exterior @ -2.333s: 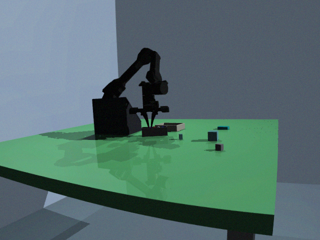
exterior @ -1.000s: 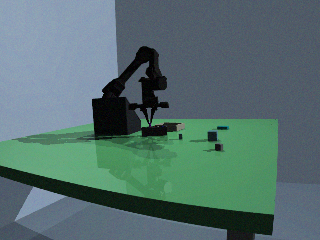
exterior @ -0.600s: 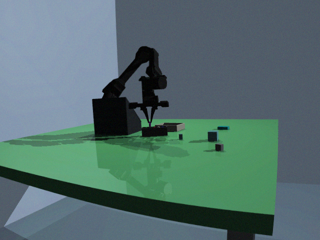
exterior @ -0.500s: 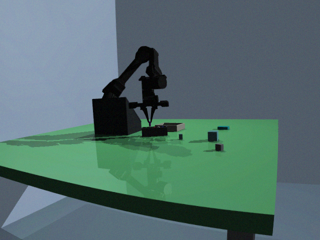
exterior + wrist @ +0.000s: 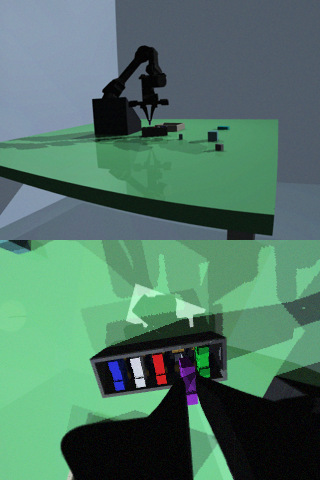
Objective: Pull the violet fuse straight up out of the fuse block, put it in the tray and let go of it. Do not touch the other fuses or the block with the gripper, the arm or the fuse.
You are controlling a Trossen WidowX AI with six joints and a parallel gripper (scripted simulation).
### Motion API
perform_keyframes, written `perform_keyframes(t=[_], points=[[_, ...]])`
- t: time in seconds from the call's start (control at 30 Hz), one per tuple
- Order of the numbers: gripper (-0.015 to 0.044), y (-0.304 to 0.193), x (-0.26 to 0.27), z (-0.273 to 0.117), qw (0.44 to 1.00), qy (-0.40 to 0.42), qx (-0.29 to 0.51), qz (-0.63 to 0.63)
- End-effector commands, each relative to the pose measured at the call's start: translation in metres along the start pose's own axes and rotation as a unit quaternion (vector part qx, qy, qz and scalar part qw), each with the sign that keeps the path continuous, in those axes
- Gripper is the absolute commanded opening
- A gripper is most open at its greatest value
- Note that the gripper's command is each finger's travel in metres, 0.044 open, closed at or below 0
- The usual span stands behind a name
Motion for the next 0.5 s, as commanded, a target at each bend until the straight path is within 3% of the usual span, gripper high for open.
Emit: perform_keyframes(t=[0.0,0.47], points=[[0.0000,0.000,0.001,-0.004,1.000,-0.001,-0.004,-0.003],[0.0000,0.000,0.001,-0.024,1.000,-0.001,-0.004,-0.003]])
Point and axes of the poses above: the point midway between the two fingers, 35 mm back from their tips, its own z axis out along the fingers, its own x axis across the jaws, y = z × x, the point moved 8 cm from there along -z, back along the fingers, and after that the axes turned 13 degrees about -z, right-handed, at the moved point
